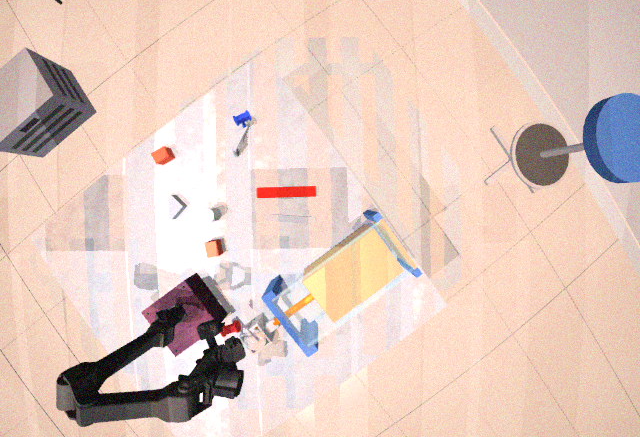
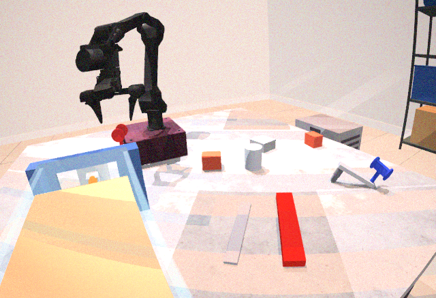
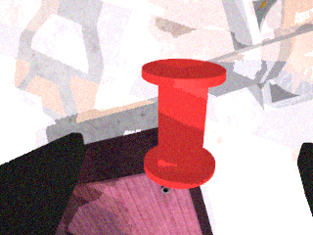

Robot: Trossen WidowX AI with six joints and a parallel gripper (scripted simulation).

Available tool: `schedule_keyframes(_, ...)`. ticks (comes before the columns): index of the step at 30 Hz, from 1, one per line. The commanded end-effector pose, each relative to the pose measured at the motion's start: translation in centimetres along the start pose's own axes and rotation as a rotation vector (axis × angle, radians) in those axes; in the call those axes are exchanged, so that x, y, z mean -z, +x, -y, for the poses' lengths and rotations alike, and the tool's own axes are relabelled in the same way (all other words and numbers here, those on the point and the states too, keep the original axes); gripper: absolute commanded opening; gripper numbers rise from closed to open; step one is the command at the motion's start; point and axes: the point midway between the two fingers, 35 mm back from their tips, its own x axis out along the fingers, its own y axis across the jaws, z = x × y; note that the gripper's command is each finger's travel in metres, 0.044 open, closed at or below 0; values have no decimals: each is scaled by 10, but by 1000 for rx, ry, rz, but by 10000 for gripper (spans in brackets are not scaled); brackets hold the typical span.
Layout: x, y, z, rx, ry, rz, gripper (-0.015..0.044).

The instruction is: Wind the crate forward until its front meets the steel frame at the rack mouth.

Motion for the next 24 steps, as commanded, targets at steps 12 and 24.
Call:
schedule_keyframes(12,0,27,-1,-6,-6,-8,440)
schedule_keyframes(24,1,47,-1,-6,-6,-8,440)
